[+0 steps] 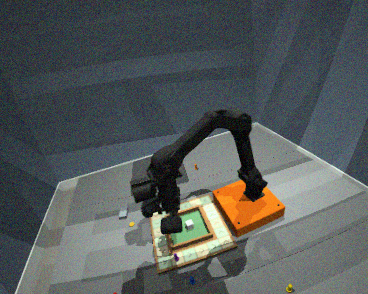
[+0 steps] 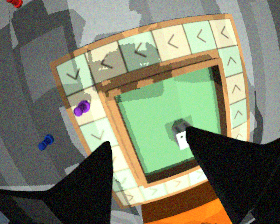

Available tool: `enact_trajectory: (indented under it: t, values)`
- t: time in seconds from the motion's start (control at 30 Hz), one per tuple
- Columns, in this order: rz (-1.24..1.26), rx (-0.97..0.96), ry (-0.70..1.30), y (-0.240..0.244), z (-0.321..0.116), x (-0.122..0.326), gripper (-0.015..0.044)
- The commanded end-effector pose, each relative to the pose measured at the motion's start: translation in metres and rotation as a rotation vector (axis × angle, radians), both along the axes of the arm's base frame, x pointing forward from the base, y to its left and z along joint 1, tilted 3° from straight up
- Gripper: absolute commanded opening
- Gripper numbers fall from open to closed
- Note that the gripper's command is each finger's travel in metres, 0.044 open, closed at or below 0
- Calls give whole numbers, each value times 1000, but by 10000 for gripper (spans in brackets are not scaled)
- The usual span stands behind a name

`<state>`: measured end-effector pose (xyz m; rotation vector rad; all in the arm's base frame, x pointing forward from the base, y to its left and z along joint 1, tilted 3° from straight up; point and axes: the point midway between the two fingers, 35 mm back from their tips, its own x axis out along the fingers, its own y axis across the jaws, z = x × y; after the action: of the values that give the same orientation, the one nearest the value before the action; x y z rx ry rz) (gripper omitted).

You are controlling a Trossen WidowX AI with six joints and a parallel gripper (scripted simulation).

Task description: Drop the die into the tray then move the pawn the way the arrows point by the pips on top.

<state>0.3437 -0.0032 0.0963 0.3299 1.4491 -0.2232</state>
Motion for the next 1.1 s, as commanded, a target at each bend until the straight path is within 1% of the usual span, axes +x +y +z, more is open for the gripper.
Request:
enact_trajectory:
  t: [0.0, 0.1, 0.4, 0.53, 0.73, 1.07]
  values:
    - [-195, 18, 67, 47, -18, 35, 200]
    - [-266, 21, 85, 63, -25, 39, 200]
    - [-266, 21, 85, 64, -25, 41, 200]
    - [-266, 21, 85, 64, -38, 41, 200]
    - [-266, 21, 85, 65, -41, 41, 200]
    - [-266, 21, 85, 66, -57, 43, 200]
